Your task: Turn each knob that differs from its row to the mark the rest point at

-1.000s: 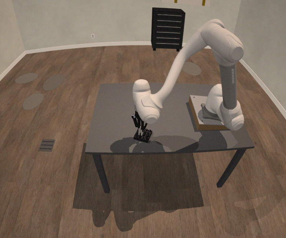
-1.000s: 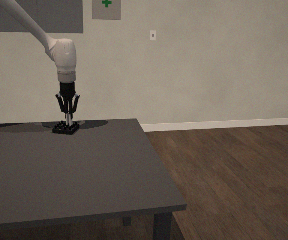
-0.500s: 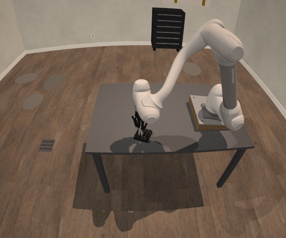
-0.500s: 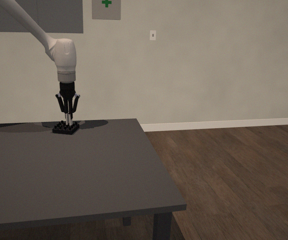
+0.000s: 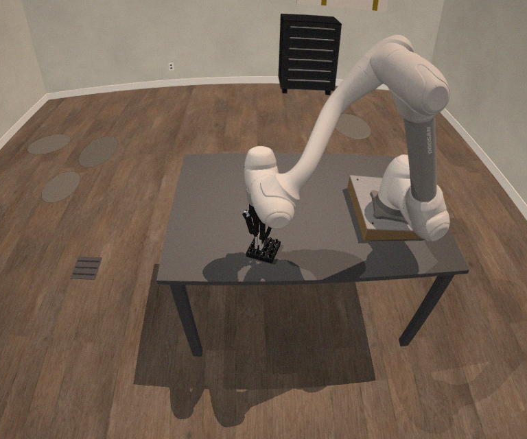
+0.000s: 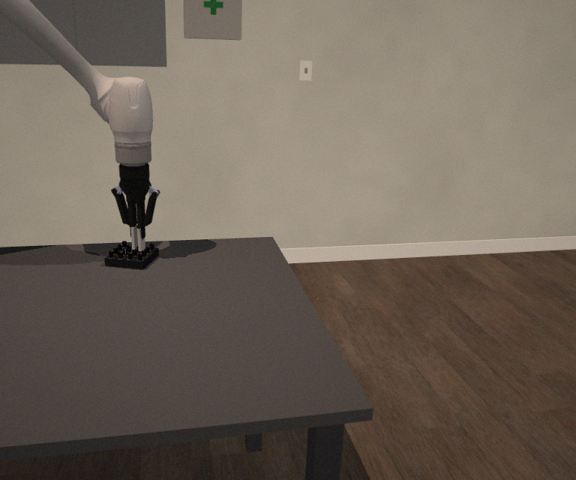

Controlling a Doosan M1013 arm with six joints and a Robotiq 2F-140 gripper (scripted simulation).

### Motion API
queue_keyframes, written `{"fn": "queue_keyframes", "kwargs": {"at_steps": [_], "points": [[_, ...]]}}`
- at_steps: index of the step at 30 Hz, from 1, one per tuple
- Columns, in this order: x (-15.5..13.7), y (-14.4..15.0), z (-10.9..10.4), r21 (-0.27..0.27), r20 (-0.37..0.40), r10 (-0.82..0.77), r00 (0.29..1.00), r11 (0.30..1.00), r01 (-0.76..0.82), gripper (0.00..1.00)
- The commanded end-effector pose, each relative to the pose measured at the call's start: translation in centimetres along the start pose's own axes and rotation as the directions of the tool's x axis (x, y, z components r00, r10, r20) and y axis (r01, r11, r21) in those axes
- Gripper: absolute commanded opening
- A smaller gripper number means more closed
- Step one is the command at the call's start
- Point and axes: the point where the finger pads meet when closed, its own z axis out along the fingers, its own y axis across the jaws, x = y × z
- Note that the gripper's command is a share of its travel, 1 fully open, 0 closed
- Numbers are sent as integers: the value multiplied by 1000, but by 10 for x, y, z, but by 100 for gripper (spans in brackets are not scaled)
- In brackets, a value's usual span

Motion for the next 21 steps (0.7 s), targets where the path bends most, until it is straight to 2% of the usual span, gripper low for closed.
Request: {"fn": "queue_keyframes", "kwargs": {"at_steps": [1, 12, 21], "points": [[0, 0, 0, 0, 0, 31, 1000, 1000, -31, 5], [0, 0, 0, 0, 0, 165, 986, 986, -165, 5], [0, 0, 0, 0, 0, 346, 938, 938, -346, 5]]}}
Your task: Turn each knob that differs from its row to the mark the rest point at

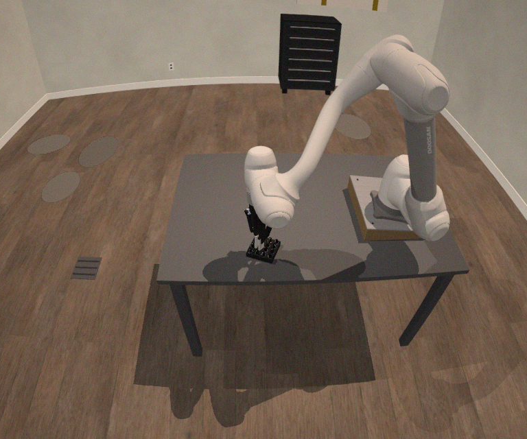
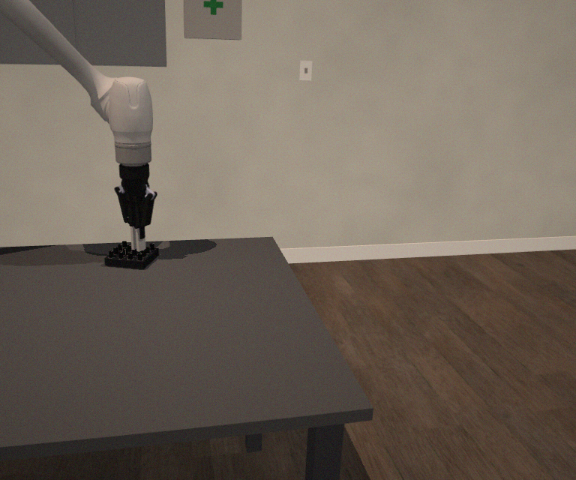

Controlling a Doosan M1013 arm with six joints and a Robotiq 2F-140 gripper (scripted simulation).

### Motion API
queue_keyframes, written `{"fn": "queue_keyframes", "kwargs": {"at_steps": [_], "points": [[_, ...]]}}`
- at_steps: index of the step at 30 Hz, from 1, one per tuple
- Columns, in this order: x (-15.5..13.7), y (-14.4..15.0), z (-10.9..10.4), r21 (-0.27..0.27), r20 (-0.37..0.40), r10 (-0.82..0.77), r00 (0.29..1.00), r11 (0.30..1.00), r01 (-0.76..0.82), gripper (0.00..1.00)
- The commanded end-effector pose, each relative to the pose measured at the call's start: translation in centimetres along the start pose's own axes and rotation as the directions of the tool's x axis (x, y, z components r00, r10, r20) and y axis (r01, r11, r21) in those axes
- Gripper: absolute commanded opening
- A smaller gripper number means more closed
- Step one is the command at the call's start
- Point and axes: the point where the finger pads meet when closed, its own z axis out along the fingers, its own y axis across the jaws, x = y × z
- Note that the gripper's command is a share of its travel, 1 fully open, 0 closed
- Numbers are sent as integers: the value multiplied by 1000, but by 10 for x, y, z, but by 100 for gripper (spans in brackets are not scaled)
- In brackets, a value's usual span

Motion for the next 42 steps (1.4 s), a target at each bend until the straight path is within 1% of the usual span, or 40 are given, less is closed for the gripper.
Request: {"fn": "queue_keyframes", "kwargs": {"at_steps": [1, 4, 6, 10, 15, 21, 23, 31, 38, 40, 42], "points": [[0, 0, 0, 2, -1, 77, 997, 997, -77, 5], [0, 0, 0, 2, -1, 149, 989, 989, -149, 5], [0, 0, 0, 2, -1, 149, 989, 989, -149, 5], [0, 0, 0, 2, -1, 249, 968, 968, -249, 5], [0, 0, 0, 2, -1, 375, 927, 927, -375, 5], [0, 0, 0, 2, 0, 520, 854, 854, -520, 5], [0, 0, 0, 2, 0, 520, 854, 854, -520, 5], [0, 0, 0, 2, 0, 685, 728, 728, -685, 5], [0, 0, 0, 2, 1, 795, 607, 607, -795, 5], [0, 0, 0, 2, 1, 795, 607, 607, -795, 5], [0, 0, 0, 2, 1, 820, 572, 572, -820, 5]]}}
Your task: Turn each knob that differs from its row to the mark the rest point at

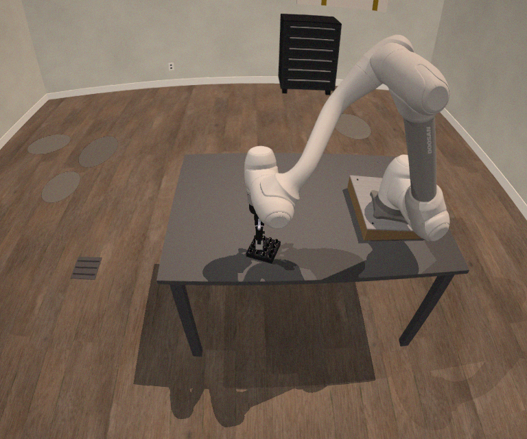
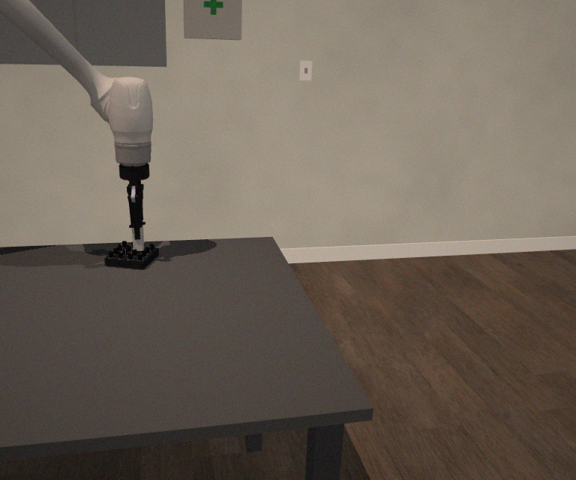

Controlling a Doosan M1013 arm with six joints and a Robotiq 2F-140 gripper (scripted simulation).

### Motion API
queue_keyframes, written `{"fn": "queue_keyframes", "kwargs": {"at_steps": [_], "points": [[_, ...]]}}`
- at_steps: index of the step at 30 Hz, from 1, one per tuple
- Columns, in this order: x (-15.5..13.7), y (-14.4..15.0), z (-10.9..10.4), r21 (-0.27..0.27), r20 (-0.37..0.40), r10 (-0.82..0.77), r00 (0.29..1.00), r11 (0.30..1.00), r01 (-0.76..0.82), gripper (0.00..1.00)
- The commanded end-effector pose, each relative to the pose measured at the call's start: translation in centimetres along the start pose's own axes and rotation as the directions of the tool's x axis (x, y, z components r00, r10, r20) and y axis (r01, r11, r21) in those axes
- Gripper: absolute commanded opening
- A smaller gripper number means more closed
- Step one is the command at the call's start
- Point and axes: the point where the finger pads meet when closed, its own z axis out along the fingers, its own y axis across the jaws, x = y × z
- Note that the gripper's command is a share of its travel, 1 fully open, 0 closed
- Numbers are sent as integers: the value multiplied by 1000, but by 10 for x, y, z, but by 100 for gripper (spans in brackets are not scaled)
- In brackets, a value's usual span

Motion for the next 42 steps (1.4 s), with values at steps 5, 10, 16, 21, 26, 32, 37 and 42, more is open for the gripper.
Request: {"fn": "queue_keyframes", "kwargs": {"at_steps": [5, 10, 16, 21, 26, 32, 37, 42], "points": [[0, 0, 0, 2, 1, 131, 991, 991, -131, 5], [0, 0, 0, 2, 1, 209, 978, 978, -209, 5], [0, 0, 0, 2, 1, 257, 966, 966, -257, 5], [0, 0, 0, 2, 1, 302, 953, 953, -302, 5], [0, 0, 0, 2, 1, 330, 944, 944, -330, 5], [0, 0, 0, 2, 1, 342, 940, 940, -342, 5], [0, 0, 0, 2, 1, 348, 937, 937, -348, 5], [0, 0, 0, 2, 1, 349, 937, 937, -349, 5]]}}
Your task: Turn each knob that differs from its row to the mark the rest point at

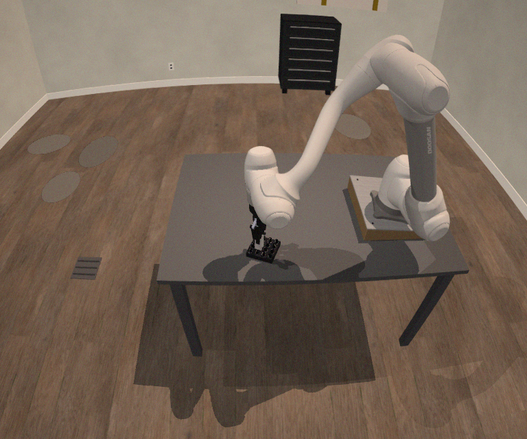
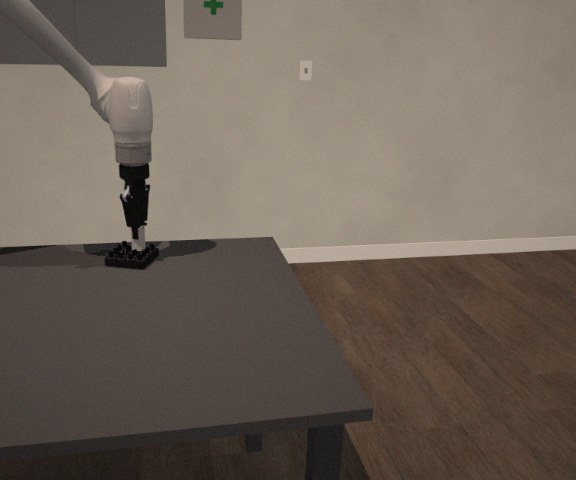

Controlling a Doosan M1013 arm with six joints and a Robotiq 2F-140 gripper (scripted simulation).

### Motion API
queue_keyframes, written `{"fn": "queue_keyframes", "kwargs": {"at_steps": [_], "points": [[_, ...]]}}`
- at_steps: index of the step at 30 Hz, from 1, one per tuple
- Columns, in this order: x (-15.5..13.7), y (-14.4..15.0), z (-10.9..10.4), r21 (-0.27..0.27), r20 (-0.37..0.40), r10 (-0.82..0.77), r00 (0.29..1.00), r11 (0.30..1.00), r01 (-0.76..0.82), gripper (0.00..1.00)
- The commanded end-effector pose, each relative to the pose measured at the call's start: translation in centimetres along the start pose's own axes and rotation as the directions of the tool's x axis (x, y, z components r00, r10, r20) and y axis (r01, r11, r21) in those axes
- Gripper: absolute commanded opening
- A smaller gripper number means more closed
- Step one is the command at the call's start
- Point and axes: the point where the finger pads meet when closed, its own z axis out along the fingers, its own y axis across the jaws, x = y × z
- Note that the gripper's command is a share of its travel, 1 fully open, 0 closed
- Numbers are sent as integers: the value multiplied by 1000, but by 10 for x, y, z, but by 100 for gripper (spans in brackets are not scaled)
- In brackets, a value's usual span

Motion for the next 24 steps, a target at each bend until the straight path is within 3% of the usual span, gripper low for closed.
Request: {"fn": "queue_keyframes", "kwargs": {"at_steps": [1, 10, 11, 24], "points": [[0, 0, 0, 0, 0, 0, 1000, 1000, 0, 5], [0, 0, 0, 0, 0, 0, 1000, 1000, 0, 5], [0, 0, 0, 0, 0, 0, 1000, 1000, 0, 12], [0, 0, 0, 0, 0, 0, 1000, 1000, 0, 12]]}}
